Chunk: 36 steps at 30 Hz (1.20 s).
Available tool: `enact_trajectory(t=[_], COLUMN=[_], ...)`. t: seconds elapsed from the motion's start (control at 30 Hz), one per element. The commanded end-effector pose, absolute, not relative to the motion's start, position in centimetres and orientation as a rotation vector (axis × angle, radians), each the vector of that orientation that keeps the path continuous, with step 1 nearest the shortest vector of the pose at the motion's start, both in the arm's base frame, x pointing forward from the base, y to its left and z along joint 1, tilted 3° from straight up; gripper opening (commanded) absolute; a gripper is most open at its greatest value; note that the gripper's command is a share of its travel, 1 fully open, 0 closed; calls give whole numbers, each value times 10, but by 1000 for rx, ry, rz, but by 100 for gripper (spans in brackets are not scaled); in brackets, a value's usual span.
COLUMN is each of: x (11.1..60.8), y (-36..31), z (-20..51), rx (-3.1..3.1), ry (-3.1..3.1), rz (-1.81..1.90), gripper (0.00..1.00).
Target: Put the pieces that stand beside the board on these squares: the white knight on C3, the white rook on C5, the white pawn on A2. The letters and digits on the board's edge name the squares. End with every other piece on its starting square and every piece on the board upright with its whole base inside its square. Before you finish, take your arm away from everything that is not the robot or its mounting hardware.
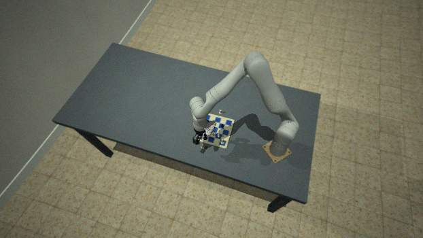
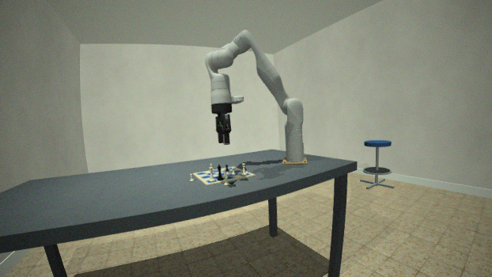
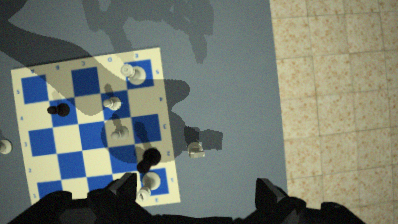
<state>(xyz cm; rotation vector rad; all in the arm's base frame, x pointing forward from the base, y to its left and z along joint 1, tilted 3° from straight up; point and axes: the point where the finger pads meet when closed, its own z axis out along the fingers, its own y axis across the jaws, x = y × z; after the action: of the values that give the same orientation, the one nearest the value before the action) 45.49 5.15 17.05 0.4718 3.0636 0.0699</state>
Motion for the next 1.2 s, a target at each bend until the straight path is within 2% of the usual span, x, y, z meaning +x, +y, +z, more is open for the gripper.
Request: enact_trajectory(t=[0.0, 0.53, 1.17], x=[455, 454, 452], y=[52, 51, 50], z=[171, 165, 144], rx=[471, 239, -746], ry=[3062, 3093, 3022], rz=[70, 56, 25], gripper=[100, 100, 100])
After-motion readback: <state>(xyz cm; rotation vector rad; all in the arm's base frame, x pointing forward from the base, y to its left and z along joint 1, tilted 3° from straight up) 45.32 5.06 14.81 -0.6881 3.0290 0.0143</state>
